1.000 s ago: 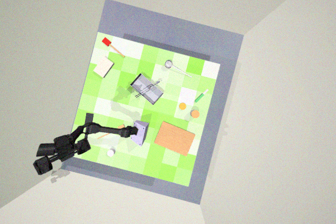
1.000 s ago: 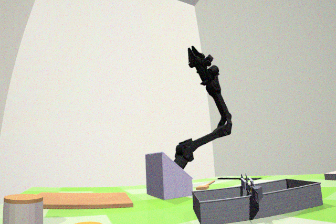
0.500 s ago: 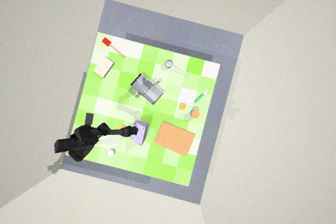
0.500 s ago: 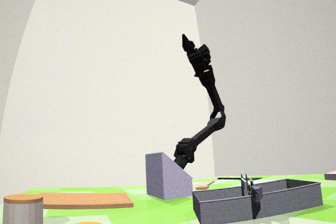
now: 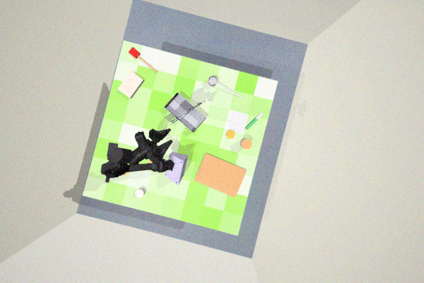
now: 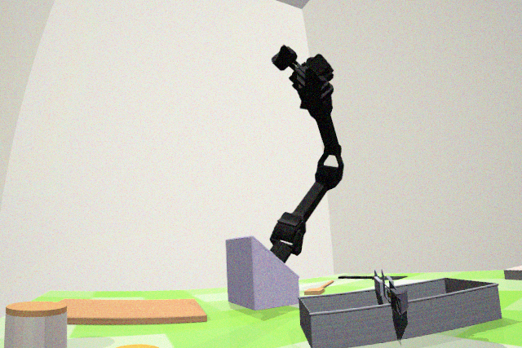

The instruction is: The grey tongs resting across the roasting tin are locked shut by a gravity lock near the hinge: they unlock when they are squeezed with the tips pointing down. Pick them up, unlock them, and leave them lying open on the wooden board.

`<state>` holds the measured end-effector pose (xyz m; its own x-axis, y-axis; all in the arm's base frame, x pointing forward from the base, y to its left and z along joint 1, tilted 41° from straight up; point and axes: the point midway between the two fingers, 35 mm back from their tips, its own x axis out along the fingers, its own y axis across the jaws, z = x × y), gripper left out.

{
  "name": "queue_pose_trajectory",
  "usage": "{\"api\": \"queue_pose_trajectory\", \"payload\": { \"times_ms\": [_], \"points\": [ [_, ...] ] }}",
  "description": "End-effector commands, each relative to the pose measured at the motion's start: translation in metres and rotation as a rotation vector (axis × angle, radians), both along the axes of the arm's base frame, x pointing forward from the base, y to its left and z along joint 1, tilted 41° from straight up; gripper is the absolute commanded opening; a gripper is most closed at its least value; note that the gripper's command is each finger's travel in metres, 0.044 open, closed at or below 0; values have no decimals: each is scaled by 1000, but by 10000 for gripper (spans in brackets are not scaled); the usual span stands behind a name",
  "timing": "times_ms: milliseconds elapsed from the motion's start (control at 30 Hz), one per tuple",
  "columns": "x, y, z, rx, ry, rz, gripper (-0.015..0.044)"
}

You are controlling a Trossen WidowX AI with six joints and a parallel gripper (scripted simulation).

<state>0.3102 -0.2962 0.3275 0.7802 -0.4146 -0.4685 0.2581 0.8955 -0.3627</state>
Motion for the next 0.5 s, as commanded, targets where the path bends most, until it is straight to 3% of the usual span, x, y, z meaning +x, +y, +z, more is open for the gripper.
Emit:
{"api": "queue_pose_trajectory", "payload": {
  "times_ms": [0,467],
  "points": [
    [26,18,-30,141,31,49,440],
    [107,147,-176,808,362,142,440]
  ]
}}
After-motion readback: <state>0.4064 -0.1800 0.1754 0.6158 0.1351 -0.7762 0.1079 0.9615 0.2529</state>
